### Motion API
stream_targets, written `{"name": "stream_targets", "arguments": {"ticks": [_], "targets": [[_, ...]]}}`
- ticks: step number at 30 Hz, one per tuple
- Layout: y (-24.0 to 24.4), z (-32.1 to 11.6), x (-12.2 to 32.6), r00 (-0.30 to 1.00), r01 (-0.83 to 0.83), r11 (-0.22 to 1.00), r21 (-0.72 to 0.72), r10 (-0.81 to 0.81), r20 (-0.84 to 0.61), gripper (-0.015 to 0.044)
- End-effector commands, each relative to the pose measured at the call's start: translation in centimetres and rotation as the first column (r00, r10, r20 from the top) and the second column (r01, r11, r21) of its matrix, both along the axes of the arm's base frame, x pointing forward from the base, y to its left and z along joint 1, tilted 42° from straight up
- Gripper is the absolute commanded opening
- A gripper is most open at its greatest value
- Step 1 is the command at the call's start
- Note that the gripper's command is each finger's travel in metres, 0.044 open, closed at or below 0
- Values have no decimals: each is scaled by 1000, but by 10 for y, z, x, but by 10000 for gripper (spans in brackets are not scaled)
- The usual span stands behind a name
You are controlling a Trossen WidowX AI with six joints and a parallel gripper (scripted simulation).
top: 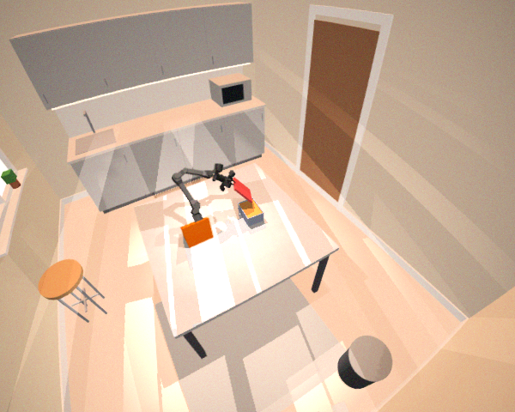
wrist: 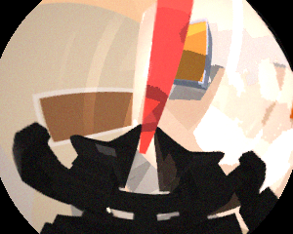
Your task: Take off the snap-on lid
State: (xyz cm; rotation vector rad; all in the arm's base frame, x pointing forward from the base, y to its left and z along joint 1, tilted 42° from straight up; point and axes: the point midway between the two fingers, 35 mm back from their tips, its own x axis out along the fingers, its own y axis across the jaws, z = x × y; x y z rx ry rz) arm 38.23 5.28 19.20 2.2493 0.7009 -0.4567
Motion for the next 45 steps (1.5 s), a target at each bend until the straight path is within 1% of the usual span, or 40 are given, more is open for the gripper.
{"name": "stream_targets", "arguments": {"ticks": [1,45], "targets": [[4,13,1,1000,13,1000,-1,-13,20,0],[68,75,5,1000,13,1000,5,-13,24,0]]}}
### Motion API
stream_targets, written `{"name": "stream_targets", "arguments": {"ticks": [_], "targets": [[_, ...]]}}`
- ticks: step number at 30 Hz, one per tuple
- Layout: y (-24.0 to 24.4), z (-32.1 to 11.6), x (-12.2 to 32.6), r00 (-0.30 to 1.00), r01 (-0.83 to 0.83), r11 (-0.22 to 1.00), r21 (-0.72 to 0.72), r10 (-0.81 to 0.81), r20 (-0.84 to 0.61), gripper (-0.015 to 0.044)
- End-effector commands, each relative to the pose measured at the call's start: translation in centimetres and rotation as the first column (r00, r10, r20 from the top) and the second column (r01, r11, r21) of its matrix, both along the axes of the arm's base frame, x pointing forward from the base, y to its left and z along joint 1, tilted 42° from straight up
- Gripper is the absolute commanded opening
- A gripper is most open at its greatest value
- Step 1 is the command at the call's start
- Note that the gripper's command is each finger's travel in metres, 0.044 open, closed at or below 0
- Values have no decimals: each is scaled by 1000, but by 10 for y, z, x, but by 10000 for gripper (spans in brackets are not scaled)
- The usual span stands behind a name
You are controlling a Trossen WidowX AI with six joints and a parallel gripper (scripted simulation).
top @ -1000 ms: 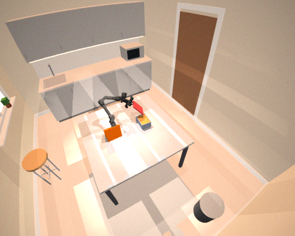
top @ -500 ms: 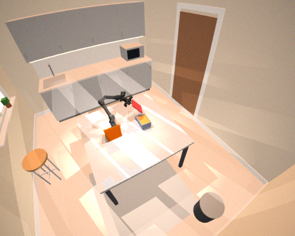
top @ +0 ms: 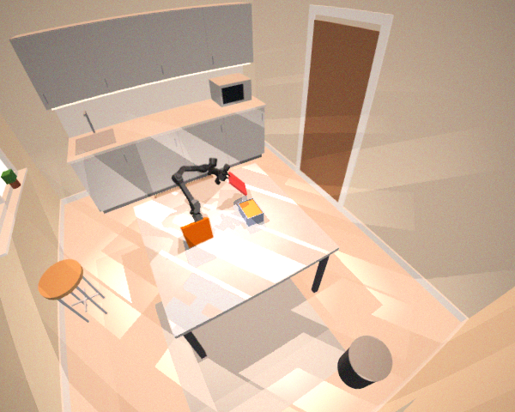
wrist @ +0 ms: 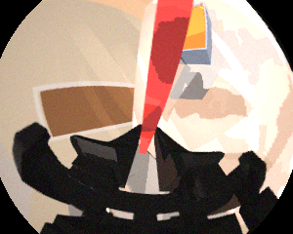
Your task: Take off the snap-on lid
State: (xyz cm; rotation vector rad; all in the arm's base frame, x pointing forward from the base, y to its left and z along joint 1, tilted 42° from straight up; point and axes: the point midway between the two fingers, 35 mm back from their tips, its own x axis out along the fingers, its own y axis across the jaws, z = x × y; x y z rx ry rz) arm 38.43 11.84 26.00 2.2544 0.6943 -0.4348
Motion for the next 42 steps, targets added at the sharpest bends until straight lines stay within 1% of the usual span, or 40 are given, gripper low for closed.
{"name": "stream_targets", "arguments": {"ticks": [1,25,42], "targets": [[4,8,3,1000,13,1000,1,-13,6,0],[37,41,4,1000,13,1000,5,-13,8,0],[44,26,2,1000,13,1000,5,-13,8,0]]}}
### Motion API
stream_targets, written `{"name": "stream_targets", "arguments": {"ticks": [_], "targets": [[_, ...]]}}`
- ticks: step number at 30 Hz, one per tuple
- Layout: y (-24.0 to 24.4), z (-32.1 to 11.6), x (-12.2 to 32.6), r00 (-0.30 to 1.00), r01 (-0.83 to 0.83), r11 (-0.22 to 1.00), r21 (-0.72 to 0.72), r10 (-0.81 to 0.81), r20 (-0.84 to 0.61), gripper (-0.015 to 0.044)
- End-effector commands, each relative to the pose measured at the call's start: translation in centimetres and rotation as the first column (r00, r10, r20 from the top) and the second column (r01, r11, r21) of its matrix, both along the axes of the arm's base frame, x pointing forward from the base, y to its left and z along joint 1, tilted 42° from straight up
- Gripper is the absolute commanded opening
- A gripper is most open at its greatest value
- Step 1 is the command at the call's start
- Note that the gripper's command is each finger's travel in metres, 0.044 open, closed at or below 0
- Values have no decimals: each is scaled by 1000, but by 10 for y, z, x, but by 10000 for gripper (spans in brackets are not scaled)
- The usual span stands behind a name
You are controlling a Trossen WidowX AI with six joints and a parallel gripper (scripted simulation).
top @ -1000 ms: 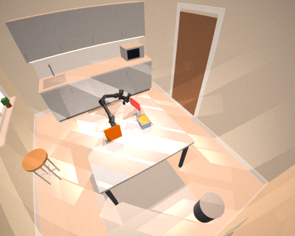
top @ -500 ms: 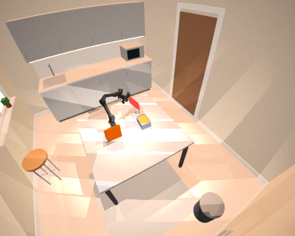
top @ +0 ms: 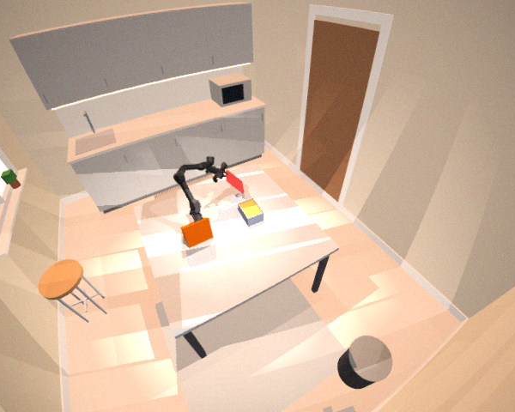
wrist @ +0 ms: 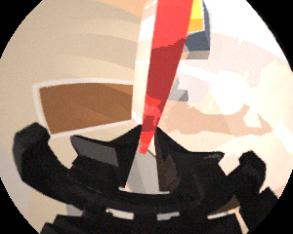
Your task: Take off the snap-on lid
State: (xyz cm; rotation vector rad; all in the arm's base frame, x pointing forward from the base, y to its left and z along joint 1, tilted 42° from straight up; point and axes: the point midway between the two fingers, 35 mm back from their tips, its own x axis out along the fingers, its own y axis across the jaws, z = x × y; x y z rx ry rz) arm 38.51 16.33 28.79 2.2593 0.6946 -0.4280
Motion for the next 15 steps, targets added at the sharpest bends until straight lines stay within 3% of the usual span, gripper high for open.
{"name": "stream_targets", "arguments": {"ticks": [1,15], "targets": [[0,-3,2,1000,14,1000,0,-14,3,0],[8,-11,2,1000,14,1000,1,-14,3,0]]}}
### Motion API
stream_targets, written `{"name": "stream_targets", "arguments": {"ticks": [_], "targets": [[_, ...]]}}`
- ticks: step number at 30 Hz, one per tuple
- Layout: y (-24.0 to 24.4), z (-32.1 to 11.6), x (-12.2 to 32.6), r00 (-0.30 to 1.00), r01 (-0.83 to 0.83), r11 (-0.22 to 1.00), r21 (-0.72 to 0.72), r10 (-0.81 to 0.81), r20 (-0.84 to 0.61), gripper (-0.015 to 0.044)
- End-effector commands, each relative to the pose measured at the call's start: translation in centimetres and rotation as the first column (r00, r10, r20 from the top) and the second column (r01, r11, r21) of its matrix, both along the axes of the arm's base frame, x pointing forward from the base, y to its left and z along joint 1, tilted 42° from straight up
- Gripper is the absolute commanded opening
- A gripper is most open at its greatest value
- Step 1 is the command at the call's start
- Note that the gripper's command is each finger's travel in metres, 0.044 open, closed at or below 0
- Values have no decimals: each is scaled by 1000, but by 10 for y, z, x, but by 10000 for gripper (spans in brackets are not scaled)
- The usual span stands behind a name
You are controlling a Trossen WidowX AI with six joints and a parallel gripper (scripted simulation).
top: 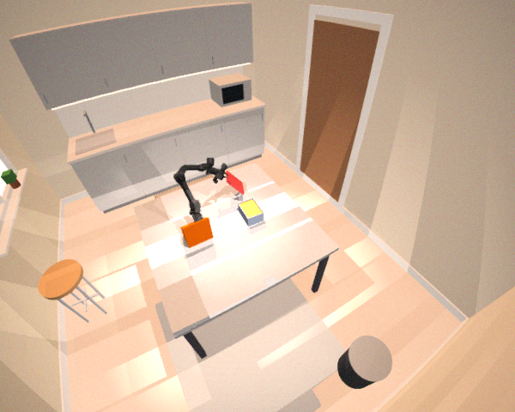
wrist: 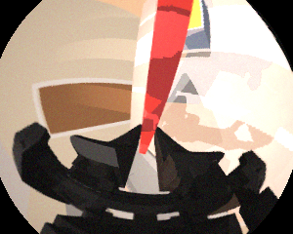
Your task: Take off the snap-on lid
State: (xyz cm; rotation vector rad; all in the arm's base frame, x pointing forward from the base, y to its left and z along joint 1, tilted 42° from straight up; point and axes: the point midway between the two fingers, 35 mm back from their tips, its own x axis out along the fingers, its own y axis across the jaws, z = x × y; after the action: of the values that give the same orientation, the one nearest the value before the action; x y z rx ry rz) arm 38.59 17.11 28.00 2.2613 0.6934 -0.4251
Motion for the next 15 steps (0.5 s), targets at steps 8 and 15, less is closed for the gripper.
{"name": "stream_targets", "arguments": {"ticks": [8,15], "targets": [[4,-7,2,1000,14,1000,0,-14,1,0],[8,-11,2,1000,14,1000,0,-14,1,0]]}}
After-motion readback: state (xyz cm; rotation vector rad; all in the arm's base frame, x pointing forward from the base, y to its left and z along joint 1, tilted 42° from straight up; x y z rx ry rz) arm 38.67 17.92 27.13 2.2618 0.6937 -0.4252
